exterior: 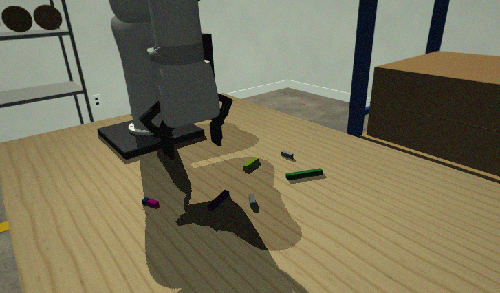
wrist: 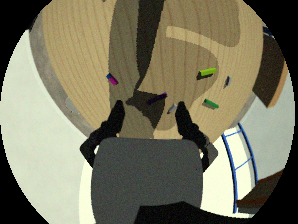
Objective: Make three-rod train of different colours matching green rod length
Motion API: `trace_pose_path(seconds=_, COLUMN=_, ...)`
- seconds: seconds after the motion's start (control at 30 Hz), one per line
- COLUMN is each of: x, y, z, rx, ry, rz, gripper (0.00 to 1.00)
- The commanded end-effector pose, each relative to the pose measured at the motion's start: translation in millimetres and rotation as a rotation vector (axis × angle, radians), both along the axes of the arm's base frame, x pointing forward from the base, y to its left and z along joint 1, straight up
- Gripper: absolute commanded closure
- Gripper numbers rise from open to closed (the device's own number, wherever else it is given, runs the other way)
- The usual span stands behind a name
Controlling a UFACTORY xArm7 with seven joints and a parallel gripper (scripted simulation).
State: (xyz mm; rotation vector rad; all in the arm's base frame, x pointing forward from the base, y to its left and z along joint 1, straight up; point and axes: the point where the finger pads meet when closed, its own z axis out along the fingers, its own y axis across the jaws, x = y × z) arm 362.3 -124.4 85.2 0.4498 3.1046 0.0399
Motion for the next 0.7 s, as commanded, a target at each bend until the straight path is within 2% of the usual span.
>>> trace_pose_path(seconds=0.0, x=5.5, y=20.8, z=-0.8, rx=-0.023, ry=0.009, rz=-0.166, gripper=0.00)
trace_pose_path(seconds=0.07, x=5.5, y=20.8, z=-0.8, rx=-0.023, ry=0.009, rz=-0.166, gripper=0.00)
trace_pose_path(seconds=0.13, x=7.2, y=35.9, z=-2.4, rx=-0.022, ry=0.010, rz=-0.274, gripper=0.00)
trace_pose_path(seconds=0.67, x=7.9, y=93.9, z=-8.5, rx=-0.020, ry=0.016, rz=-0.695, gripper=0.00)
